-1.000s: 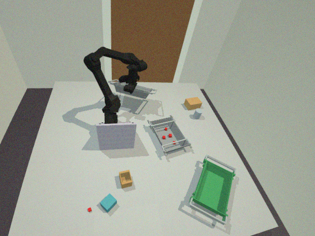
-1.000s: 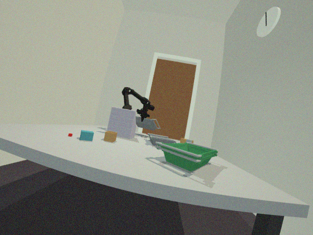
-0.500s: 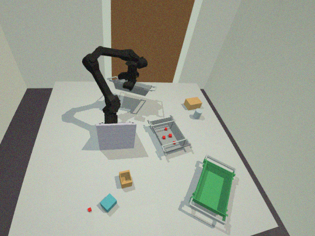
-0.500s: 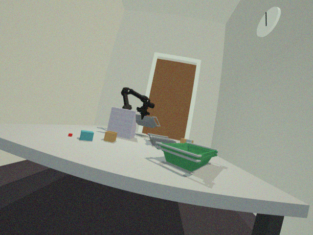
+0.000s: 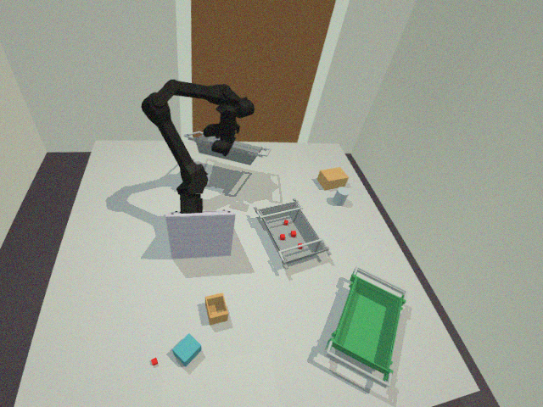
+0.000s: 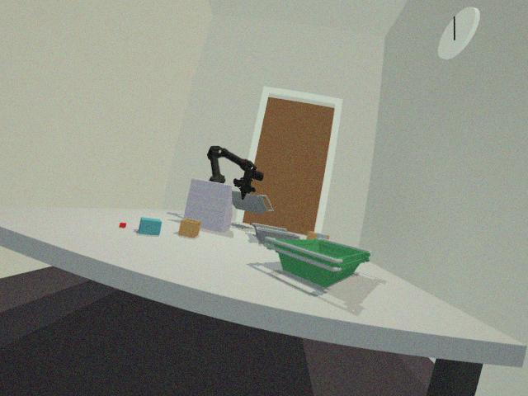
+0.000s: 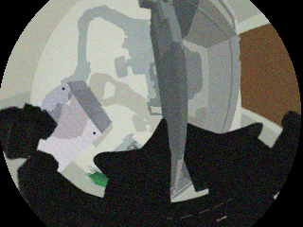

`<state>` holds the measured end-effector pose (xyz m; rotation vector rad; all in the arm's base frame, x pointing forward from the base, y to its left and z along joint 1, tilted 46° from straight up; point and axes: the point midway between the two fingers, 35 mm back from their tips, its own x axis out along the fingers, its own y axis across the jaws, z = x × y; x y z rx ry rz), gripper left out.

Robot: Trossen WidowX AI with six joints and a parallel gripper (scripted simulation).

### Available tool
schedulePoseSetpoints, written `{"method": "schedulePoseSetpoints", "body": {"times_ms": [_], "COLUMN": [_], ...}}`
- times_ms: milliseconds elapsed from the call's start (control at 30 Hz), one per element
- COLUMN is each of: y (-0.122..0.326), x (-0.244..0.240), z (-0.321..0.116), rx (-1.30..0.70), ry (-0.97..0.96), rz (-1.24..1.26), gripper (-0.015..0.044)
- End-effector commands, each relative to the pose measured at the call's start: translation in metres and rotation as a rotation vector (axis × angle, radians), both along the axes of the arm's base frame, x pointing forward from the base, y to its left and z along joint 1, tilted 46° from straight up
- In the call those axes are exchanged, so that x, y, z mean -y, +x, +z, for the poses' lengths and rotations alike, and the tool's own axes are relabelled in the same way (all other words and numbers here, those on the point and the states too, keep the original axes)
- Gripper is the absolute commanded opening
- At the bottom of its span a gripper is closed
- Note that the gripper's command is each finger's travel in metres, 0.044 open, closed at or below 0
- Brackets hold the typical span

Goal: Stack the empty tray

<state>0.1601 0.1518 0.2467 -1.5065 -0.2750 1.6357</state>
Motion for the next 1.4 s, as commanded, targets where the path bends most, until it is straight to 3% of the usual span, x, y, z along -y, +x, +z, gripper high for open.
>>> {"method": "schedulePoseSetpoints", "body": {"times_ms": [0, 1367], "y": [0.000, 0.109], "x": [0.000, 0.063], "z": [0.006, -0.056], "rx": [0.019, -0.251], "ry": [0.013, -0.035], "rz": [0.002, -0.281], "gripper": [0.0000, 0.0000]}}
